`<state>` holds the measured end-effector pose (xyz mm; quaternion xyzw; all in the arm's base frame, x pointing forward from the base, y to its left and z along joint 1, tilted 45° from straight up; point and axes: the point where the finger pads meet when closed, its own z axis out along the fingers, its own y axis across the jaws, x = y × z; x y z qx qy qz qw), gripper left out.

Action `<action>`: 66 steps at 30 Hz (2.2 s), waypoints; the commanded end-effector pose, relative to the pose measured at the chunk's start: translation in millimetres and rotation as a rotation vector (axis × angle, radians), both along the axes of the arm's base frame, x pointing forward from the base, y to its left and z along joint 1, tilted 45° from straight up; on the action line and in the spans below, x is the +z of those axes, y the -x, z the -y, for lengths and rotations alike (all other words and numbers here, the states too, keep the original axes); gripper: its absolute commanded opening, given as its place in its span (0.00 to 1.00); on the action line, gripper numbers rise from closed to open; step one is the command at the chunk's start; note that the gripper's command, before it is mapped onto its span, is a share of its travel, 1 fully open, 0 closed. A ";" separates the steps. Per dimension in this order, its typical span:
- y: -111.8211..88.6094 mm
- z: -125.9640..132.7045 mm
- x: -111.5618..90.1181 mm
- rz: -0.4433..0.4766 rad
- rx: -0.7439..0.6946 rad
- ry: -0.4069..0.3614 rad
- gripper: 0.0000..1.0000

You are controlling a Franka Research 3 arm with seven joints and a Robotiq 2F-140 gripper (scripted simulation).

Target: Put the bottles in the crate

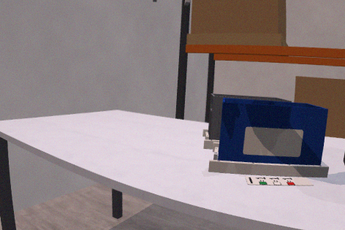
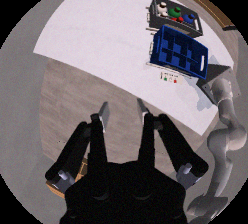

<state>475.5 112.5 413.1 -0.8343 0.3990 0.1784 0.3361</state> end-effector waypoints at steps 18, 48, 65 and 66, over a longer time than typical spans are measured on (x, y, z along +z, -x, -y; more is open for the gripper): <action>49.9 -5.8 -8.1 0.259 0.299 -0.018 0.38; 87.4 -11.4 -17.5 0.407 0.480 -0.035 0.38; 92.7 -9.3 -25.7 0.360 0.433 -0.031 0.38; 95.4 -8.2 -29.8 0.336 0.410 -0.030 0.38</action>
